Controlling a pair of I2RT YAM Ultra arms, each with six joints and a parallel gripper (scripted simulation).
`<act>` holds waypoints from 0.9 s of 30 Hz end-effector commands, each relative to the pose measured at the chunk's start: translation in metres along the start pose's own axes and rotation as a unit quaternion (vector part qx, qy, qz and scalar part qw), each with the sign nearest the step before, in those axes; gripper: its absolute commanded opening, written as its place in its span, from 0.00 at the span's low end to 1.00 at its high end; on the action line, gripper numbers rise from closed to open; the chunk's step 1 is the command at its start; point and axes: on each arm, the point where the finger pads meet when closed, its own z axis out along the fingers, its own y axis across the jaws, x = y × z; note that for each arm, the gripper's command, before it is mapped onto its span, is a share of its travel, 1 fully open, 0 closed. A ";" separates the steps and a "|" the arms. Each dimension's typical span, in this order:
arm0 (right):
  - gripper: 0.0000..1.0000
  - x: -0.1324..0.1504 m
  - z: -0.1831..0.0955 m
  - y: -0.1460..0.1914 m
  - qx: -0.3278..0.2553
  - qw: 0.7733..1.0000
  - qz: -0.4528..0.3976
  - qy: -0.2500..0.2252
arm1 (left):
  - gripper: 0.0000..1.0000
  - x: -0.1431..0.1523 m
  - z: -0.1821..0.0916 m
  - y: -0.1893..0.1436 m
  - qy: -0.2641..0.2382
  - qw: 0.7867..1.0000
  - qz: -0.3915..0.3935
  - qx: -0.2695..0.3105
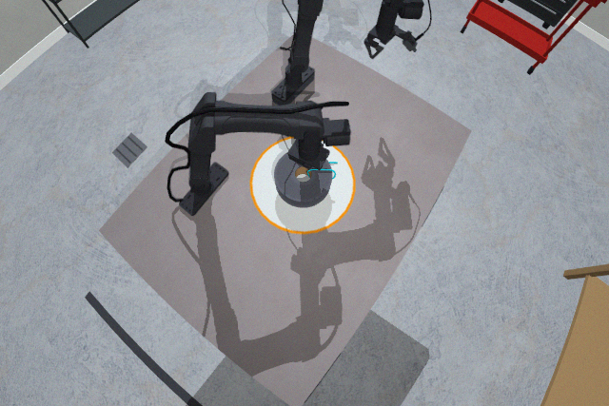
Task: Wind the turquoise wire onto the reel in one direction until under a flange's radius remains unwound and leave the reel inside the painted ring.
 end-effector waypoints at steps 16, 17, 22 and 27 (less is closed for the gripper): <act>0.00 -0.038 -0.162 -0.052 0.265 0.876 0.236 -0.328 | 1.00 -0.006 -0.018 0.001 -0.021 1.000 0.003 -0.022; 0.00 -0.037 -0.174 -0.051 0.274 0.861 0.247 -0.350 | 1.00 -0.006 -0.018 0.001 -0.021 1.000 0.003 -0.022; 0.00 -0.033 -0.214 -0.046 0.296 0.814 0.274 -0.419 | 1.00 -0.006 -0.018 0.001 -0.021 1.000 0.003 -0.022; 0.00 -0.023 -0.255 -0.032 0.322 0.702 0.321 -0.548 | 1.00 -0.006 -0.018 0.001 -0.021 1.000 0.003 -0.022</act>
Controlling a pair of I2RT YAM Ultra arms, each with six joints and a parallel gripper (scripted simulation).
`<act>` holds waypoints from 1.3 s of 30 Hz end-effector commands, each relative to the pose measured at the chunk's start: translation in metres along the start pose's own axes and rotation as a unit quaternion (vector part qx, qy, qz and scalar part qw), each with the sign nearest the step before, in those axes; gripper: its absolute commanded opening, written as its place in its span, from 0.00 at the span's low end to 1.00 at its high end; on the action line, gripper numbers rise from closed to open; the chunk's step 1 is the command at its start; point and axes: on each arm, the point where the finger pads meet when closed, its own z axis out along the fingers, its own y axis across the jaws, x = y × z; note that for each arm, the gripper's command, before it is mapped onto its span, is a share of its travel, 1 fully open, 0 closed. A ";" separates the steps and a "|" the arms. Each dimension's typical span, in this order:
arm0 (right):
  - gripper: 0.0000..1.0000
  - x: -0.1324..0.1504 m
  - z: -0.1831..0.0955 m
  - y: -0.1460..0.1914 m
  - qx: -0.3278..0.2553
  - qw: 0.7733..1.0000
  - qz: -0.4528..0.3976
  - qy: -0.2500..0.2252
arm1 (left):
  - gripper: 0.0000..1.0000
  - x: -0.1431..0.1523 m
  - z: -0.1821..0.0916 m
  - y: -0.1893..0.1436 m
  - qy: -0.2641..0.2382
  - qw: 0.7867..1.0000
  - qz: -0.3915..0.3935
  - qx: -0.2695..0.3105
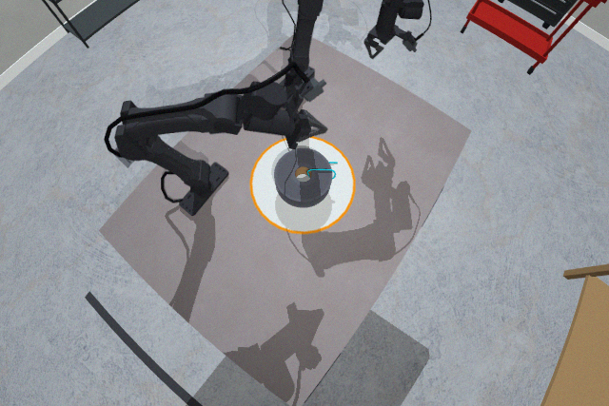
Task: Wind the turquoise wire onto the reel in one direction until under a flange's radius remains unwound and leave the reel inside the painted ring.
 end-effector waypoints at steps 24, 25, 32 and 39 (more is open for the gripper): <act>0.00 -0.032 -0.059 -0.108 0.173 0.949 0.155 -0.213 | 1.00 -0.006 -0.018 0.001 -0.021 1.000 0.003 -0.022; 0.00 -0.024 -0.065 -0.127 0.200 0.944 0.161 -0.208 | 1.00 -0.006 -0.018 0.001 -0.021 1.000 0.003 -0.022; 0.00 0.028 -0.117 -0.222 0.346 0.900 0.192 -0.181 | 1.00 -0.006 -0.018 0.001 -0.021 1.000 0.003 -0.022; 0.00 0.112 -0.233 -0.309 0.536 0.802 0.227 -0.134 | 1.00 -0.006 -0.018 0.001 -0.021 1.000 0.003 -0.022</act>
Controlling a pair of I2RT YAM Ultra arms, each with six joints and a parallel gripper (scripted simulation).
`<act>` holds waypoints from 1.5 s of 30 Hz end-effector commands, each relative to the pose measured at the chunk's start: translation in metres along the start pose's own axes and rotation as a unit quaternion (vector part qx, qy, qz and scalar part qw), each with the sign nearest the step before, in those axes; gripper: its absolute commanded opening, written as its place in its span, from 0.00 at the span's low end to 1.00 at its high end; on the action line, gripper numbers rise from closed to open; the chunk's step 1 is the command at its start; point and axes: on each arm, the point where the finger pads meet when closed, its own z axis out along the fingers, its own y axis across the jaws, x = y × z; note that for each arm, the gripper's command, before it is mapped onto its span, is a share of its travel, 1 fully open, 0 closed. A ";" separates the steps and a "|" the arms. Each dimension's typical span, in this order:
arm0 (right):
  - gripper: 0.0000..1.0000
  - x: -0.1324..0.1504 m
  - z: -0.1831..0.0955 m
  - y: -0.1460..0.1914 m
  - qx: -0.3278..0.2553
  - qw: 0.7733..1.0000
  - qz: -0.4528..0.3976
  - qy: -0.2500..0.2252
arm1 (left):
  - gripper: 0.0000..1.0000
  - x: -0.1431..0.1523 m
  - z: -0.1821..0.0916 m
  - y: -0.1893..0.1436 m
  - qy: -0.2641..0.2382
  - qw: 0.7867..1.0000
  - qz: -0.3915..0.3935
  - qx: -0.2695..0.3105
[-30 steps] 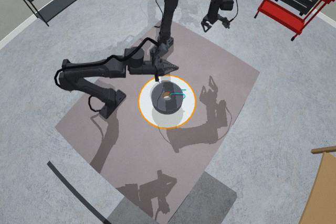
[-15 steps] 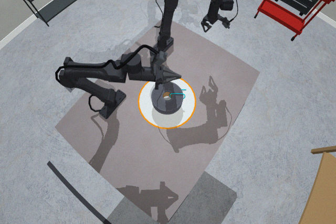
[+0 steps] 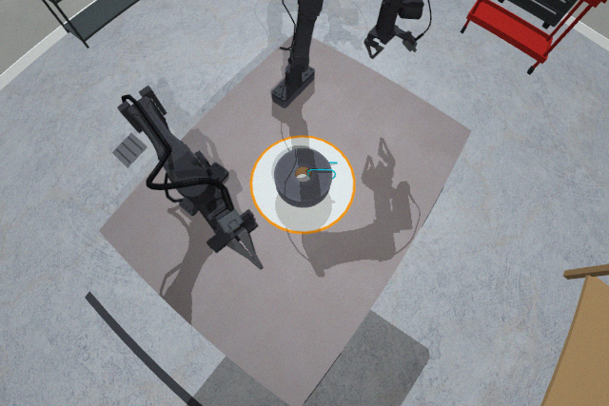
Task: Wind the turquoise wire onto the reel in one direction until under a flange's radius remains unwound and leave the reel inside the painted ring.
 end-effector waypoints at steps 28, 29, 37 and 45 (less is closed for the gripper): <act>0.00 -0.003 -0.239 -0.357 0.553 0.832 0.026 -0.029 | 1.00 -0.006 -0.018 0.001 -0.021 1.000 0.003 -0.022; 0.00 -0.003 -0.239 -0.357 0.553 0.832 0.026 -0.029 | 1.00 -0.006 -0.018 0.001 -0.021 1.000 0.003 -0.022; 0.00 -0.003 -0.239 -0.357 0.553 0.832 0.026 -0.029 | 1.00 -0.006 -0.018 0.001 -0.021 1.000 0.003 -0.022; 0.00 -0.003 -0.236 -0.356 0.550 0.834 0.026 -0.029 | 1.00 -0.006 -0.018 0.001 -0.021 1.000 0.003 -0.022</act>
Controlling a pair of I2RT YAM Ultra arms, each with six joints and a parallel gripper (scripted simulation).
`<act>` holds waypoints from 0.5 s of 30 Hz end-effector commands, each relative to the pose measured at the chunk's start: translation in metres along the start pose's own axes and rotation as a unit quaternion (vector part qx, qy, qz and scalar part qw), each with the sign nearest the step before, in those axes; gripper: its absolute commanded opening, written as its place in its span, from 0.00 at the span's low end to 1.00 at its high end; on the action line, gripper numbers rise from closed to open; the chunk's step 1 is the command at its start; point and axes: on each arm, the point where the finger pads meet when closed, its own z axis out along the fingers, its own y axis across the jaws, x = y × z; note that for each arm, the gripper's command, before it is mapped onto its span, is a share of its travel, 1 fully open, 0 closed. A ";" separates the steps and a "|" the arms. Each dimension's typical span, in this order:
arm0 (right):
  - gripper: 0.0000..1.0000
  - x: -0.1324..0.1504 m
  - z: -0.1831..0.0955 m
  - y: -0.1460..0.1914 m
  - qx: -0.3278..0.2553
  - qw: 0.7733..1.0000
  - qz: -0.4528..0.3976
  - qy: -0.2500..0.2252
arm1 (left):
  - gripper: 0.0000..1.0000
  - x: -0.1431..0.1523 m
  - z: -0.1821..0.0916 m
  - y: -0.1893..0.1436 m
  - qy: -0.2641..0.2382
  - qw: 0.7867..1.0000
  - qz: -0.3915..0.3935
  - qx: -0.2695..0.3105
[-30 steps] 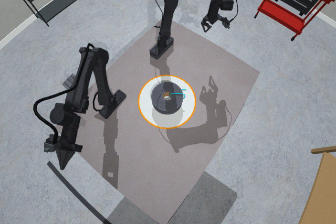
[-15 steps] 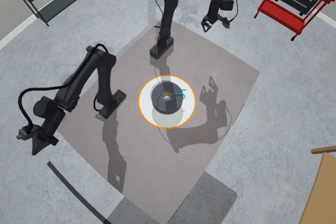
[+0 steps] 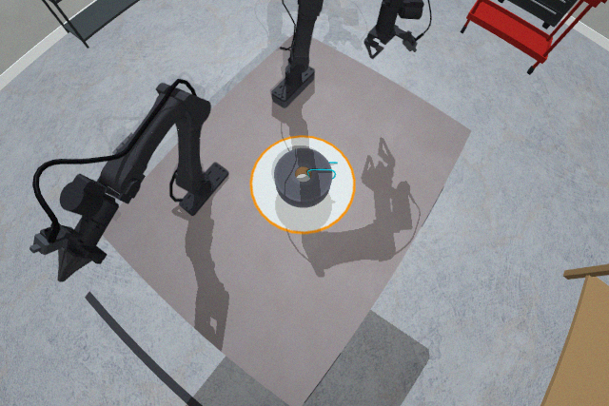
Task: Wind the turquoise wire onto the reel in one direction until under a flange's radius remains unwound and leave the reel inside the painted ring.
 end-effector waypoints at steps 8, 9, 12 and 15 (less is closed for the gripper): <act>0.00 -0.024 -0.012 0.062 -0.085 0.996 0.001 -0.035 | 1.00 -0.006 -0.018 0.001 -0.021 1.000 0.003 -0.022; 0.00 -0.023 -0.015 0.076 -0.104 0.994 0.001 -0.035 | 1.00 -0.006 -0.018 0.001 -0.021 1.000 0.003 -0.022; 0.00 -0.023 -0.023 0.109 -0.147 0.989 -0.001 -0.035 | 1.00 -0.006 -0.018 0.001 -0.021 1.000 0.003 -0.022; 0.00 -0.023 -0.037 0.146 -0.198 0.980 -0.003 -0.035 | 1.00 -0.006 -0.018 0.001 -0.021 1.000 0.003 -0.022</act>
